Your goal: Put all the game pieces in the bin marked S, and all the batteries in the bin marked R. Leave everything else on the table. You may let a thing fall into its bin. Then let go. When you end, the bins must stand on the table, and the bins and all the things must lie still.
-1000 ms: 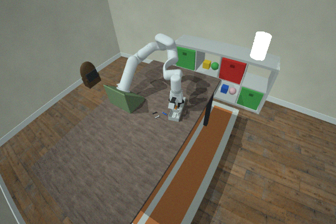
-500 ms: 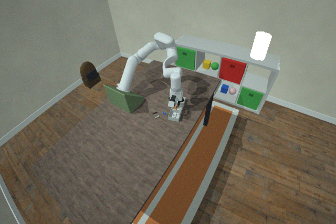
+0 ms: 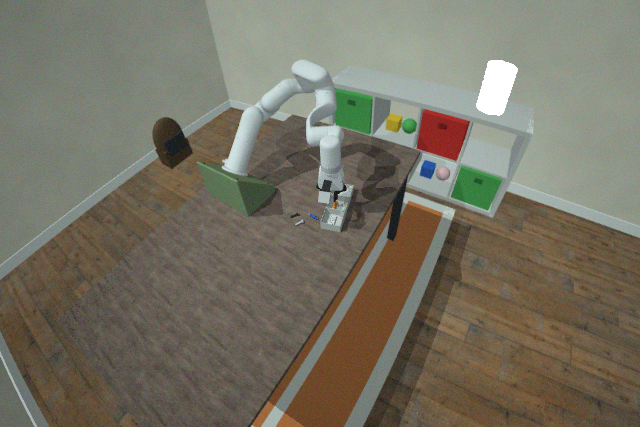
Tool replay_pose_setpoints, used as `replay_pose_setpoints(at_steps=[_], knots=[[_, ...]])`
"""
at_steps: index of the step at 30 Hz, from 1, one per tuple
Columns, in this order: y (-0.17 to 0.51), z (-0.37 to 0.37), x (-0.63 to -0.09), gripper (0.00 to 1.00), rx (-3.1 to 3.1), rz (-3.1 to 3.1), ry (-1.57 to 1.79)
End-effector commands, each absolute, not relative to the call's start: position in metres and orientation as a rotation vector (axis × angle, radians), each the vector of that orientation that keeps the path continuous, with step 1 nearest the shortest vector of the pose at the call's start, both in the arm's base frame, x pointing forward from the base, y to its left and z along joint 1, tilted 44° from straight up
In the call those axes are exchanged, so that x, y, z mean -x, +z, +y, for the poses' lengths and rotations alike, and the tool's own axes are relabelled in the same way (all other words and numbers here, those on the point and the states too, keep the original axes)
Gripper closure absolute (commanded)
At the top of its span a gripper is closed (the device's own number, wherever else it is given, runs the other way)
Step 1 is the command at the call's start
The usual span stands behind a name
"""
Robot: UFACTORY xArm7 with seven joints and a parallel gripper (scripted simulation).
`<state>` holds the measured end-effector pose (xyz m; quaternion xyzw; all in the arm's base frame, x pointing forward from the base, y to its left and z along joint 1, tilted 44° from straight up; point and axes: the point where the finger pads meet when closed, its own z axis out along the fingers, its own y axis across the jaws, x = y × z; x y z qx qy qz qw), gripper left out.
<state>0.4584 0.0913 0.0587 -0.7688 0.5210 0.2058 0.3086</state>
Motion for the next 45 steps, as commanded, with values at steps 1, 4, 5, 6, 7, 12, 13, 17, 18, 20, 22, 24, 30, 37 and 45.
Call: replay_pose_setpoints(at_steps=[1, 4, 5, 6, 7, 12, 13, 17, 18, 20, 22, 24, 30, 37, 45], knots=[[0.049, 0.074, -0.449, 0.77, 2.099, 1.226, 0.473], [0.036, 0.057, -0.436, 0.77, 2.146, 1.130, 0.434], [0.031, 0.052, -0.431, 0.77, 2.163, 1.090, 0.419], [0.027, 0.046, -0.427, 0.77, 2.180, 1.052, 0.403], [0.023, 0.041, -0.423, 0.77, 2.195, 1.016, 0.389], [0.012, 0.027, -0.412, 0.77, 2.263, 0.838, 0.318], [0.012, 0.027, -0.412, 0.77, 2.276, 0.802, 0.303], [0.012, 0.027, -0.412, 0.77, 2.299, 0.722, 0.271], [0.012, 0.027, -0.412, 0.77, 2.326, 0.596, 0.221], [0.012, 0.027, -0.412, 0.77, 2.336, 0.551, 0.203], [0.012, 0.027, -0.412, 0.77, 2.349, 0.478, 0.175], [0.012, 0.027, -0.412, 0.77, 2.362, 0.389, 0.140], [0.012, 0.027, -0.412, 0.77, 2.377, 0.127, 0.031], [0.012, 0.027, -0.412, 0.77, 2.376, 0.091, 0.015], [0.012, 0.027, -0.412, 0.77, 2.376, 0.092, 0.015]])
